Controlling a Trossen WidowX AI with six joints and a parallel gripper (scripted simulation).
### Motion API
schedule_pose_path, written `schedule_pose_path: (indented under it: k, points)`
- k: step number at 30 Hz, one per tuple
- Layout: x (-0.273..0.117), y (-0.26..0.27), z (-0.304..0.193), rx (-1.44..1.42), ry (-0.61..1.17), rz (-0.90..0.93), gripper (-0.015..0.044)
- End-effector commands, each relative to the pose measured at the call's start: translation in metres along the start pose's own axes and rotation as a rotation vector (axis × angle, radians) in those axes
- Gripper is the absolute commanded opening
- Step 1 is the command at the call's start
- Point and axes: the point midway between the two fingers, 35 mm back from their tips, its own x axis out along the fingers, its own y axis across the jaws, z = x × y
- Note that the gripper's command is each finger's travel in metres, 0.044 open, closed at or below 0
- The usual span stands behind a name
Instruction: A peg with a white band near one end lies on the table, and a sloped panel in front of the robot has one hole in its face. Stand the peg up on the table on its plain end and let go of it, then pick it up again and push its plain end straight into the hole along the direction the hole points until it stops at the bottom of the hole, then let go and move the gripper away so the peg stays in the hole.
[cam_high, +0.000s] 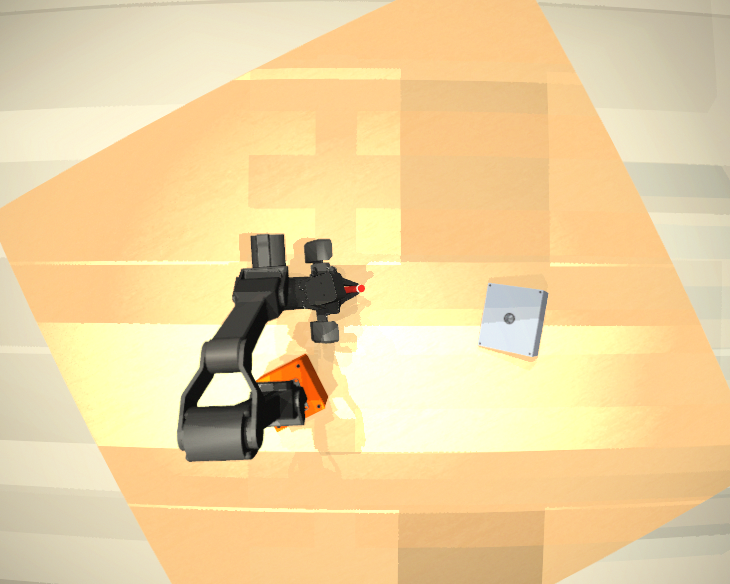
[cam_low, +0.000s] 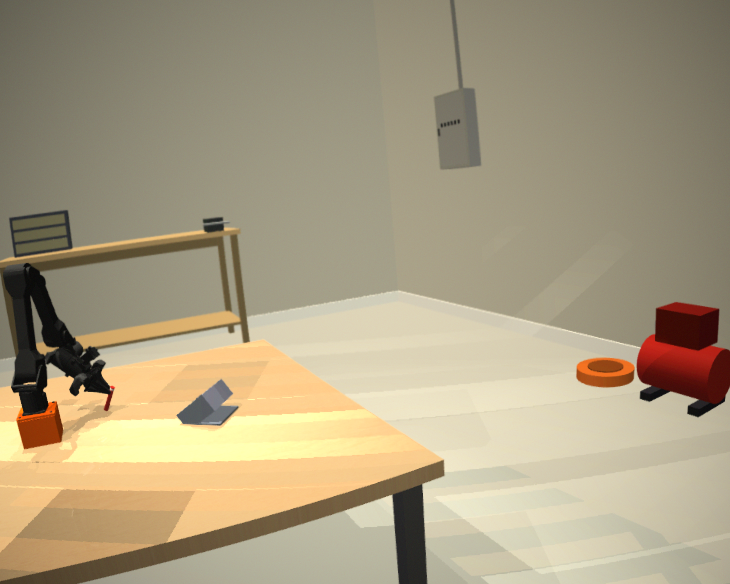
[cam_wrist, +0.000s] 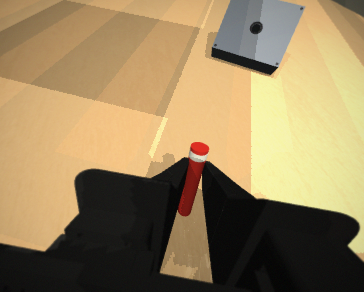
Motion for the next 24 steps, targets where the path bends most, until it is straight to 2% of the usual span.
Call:
schedule_pose_path:
  k: [1, 24]
  points:
    - [-0.002, 0.000, -0.001, 0.003, -0.031, -0.001, 0.0049]
    - [-0.013, 0.000, -0.012, 0.003, -0.229, -0.001, 0.0049]
